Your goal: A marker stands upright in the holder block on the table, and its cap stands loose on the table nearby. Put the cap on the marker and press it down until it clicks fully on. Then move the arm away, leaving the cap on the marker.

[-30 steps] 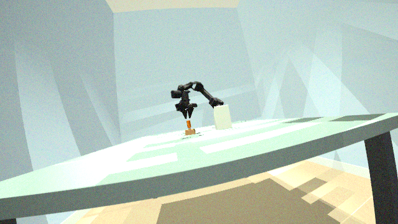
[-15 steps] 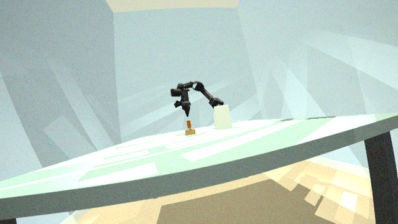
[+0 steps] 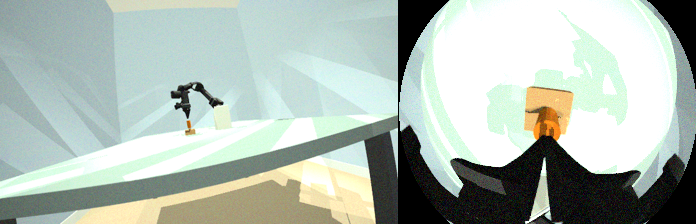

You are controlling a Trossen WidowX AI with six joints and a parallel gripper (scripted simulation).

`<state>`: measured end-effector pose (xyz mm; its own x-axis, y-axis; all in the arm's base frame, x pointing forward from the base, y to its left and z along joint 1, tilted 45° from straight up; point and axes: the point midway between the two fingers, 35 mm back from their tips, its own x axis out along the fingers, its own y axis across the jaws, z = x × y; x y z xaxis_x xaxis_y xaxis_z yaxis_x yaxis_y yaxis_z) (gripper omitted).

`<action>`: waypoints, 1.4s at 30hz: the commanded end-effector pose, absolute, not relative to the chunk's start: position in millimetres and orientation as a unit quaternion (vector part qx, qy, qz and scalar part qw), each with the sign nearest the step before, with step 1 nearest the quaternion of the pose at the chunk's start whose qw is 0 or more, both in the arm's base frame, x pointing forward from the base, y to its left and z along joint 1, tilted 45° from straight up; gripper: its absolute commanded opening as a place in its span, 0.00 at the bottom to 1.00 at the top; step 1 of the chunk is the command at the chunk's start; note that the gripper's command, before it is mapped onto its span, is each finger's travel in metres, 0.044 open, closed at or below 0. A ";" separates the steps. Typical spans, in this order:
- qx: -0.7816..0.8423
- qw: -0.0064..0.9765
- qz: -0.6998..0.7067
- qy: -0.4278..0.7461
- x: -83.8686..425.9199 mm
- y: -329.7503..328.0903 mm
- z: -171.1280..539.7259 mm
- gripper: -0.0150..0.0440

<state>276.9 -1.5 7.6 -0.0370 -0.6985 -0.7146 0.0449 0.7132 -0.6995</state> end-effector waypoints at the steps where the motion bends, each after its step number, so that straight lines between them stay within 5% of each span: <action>1: -0.251 0.646 -0.288 0.661 275.1 -6.8 3.1 0.25; 20: -0.247 0.651 -0.286 0.659 277.4 -12.1 -3.3 0.25; 31: -0.247 0.650 -0.284 0.660 280.5 50.1 58.2 0.25; 42: -0.247 0.650 -0.284 0.660 280.5 50.1 58.2 0.74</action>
<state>281.3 49.7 58.6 -0.0259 -0.6981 -0.7155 0.0426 0.7143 -0.6985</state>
